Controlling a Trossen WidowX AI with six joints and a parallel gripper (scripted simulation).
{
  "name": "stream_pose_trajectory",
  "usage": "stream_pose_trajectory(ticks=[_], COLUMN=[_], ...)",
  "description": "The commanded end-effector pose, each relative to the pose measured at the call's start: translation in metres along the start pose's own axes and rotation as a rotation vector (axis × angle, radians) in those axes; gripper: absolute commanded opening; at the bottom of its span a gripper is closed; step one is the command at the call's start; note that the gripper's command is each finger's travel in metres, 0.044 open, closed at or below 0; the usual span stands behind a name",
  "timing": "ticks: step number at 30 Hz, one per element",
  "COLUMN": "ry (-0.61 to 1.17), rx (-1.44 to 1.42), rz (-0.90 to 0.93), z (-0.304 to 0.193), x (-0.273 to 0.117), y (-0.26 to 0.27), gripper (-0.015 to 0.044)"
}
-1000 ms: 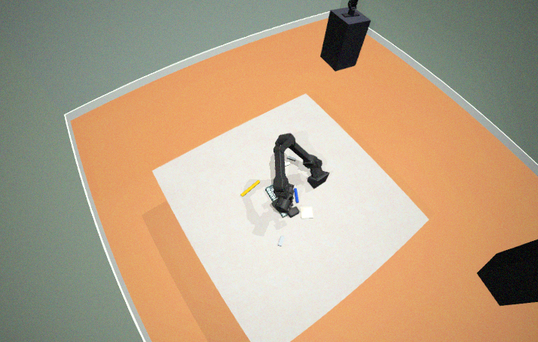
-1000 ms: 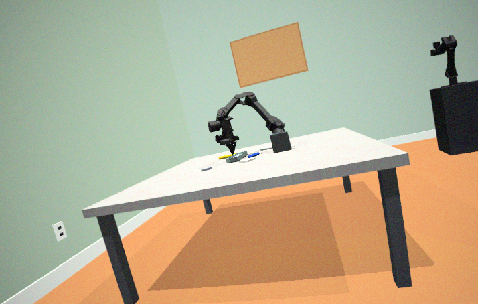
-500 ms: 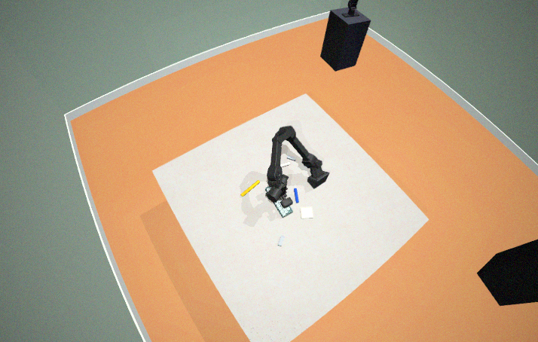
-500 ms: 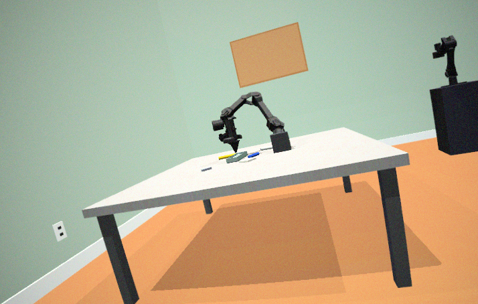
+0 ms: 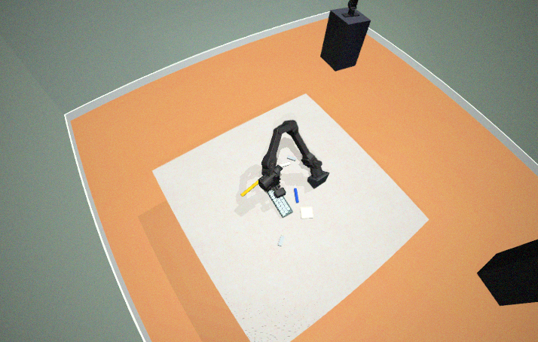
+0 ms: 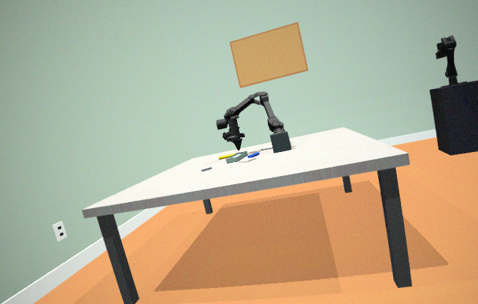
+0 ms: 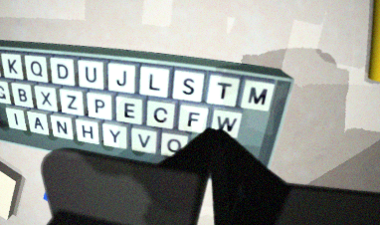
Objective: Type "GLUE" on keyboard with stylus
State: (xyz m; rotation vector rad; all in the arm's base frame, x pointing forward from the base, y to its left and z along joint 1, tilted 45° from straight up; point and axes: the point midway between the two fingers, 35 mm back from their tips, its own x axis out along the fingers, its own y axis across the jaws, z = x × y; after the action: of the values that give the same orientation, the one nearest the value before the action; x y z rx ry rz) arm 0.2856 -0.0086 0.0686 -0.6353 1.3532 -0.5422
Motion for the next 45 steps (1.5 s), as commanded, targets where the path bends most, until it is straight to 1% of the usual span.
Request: stream_pose_trajectory(ticks=[1, 6, 11, 21, 28, 39, 41, 44, 45], ry=[0.008, 0.008, 0.01, 0.009, 0.009, 0.009, 0.009, 0.01, 0.01], rx=[-0.015, -0.015, -0.016, -0.016, -0.015, -0.015, -0.015, -0.016, -0.016], rz=[-0.004, -0.004, -0.003, -0.002, 0.002, 0.002, 0.003, 0.005, 0.004], z=[-0.004, -0.005, -0.037, -0.036, -0.038, -0.038, -0.037, -0.037, -0.037], x=[0.002, 0.002, 0.002, 0.002, 0.001, 0.001, -0.008, -0.049, -0.056], y=[-0.001, 0.001, 0.027, 0.029, 0.106, 0.109, 0.109, 0.11, 0.109], gripper=[0.0, 0.0, 0.0, 0.0, 0.0, 0.0, 0.0, 0.0, 0.0])
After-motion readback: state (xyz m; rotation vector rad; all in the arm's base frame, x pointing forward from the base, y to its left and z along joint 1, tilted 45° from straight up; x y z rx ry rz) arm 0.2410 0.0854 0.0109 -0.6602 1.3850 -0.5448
